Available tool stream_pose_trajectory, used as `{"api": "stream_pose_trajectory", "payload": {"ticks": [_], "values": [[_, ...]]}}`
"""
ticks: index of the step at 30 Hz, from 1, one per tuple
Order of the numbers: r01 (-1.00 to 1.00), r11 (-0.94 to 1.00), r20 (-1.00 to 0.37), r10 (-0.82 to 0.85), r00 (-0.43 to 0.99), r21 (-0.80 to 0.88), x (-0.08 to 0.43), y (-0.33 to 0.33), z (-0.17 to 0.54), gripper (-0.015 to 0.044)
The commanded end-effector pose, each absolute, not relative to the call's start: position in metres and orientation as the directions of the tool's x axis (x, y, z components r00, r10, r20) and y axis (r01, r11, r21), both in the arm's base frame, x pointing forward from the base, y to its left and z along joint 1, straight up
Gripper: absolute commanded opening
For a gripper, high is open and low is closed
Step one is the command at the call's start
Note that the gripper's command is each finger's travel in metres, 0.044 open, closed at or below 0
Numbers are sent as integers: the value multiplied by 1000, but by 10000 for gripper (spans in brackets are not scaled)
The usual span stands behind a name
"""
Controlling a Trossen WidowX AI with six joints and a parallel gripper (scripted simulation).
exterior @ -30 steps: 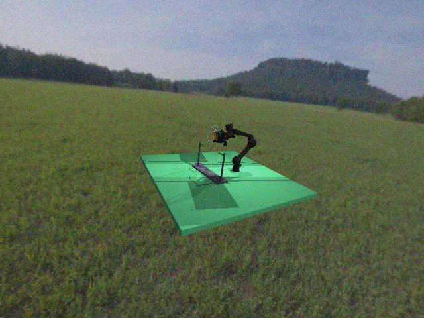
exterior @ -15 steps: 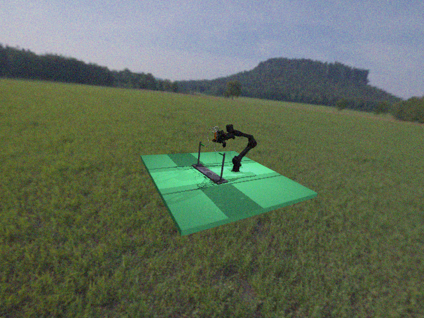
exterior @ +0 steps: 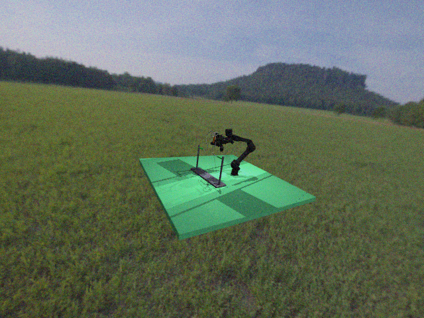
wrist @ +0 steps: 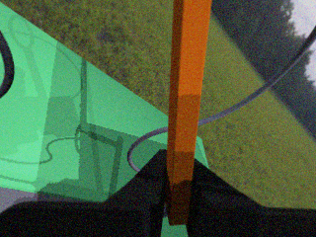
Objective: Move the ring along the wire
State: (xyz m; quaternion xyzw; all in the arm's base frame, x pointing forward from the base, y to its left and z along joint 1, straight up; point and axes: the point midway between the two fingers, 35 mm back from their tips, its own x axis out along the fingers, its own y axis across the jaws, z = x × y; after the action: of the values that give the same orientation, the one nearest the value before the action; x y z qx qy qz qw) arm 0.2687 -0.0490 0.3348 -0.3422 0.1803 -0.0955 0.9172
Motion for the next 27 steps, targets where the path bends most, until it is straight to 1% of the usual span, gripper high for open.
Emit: {"api": "stream_pose_trajectory", "payload": {"ticks": [1,27], "values": [[56,713,-247,-314,917,-699,268,-51,335,-150],[87,439,-94,-375,922,-895,269,-61,347,-150]]}}
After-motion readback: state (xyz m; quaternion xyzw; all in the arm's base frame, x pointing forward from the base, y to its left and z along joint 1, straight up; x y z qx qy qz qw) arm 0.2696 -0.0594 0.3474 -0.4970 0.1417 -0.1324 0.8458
